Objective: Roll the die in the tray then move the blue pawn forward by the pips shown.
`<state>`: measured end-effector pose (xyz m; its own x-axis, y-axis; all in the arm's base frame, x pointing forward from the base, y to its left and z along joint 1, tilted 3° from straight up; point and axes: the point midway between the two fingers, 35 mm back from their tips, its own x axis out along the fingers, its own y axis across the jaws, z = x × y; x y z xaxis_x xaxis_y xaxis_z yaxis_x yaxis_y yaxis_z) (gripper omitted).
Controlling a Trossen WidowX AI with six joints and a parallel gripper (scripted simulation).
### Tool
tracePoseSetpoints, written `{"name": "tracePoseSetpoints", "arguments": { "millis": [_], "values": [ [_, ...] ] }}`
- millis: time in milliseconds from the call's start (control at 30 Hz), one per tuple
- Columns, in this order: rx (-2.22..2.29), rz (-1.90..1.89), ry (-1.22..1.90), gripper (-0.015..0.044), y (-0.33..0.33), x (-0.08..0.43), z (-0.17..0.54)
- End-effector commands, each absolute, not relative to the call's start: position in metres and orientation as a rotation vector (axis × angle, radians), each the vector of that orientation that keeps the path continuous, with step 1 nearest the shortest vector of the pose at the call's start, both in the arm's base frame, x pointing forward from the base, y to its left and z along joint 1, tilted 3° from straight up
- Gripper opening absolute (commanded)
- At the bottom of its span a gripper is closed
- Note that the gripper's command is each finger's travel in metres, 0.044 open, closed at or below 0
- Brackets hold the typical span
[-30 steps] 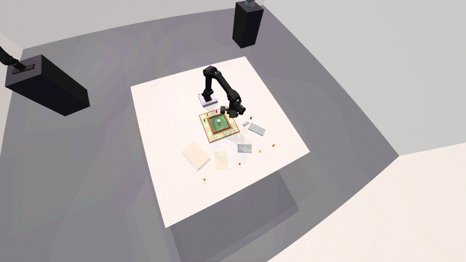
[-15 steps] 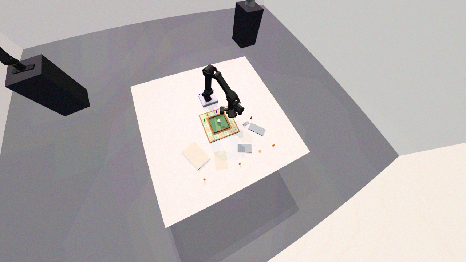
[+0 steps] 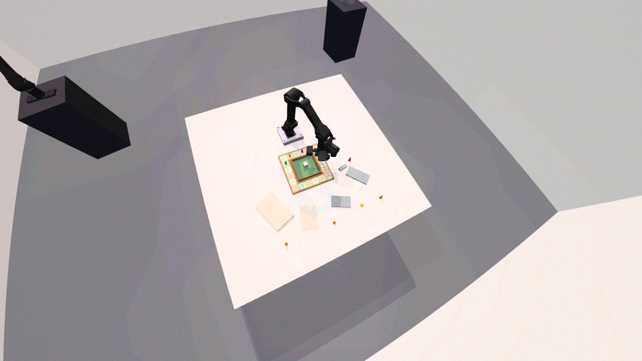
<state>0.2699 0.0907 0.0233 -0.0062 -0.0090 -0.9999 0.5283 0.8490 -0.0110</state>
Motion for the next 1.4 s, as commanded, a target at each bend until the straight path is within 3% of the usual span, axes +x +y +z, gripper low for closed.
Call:
{"name": "tracePoseSetpoints", "arguments": {
  "millis": [0,100,433,667,800,1100,1367],
  "values": [
    [0.428,-0.454,1.544,0.0000,0.090,0.266,0.014],
    [0.428,-0.454,1.544,0.0000,0.090,0.266,0.011],
    [0.427,-0.446,1.533,0.0263,0.091,0.270,0.020],
    [0.428,-0.454,1.544,0.0440,0.091,0.270,0.067],
    [0.375,-0.402,1.555,0.0440,0.073,0.261,0.082],
    [0.072,-0.105,1.598,0.0440,-0.005,0.177,0.149],
    [0.120,-0.148,1.583,0.0440,0.002,0.193,0.145]
  ]
}}
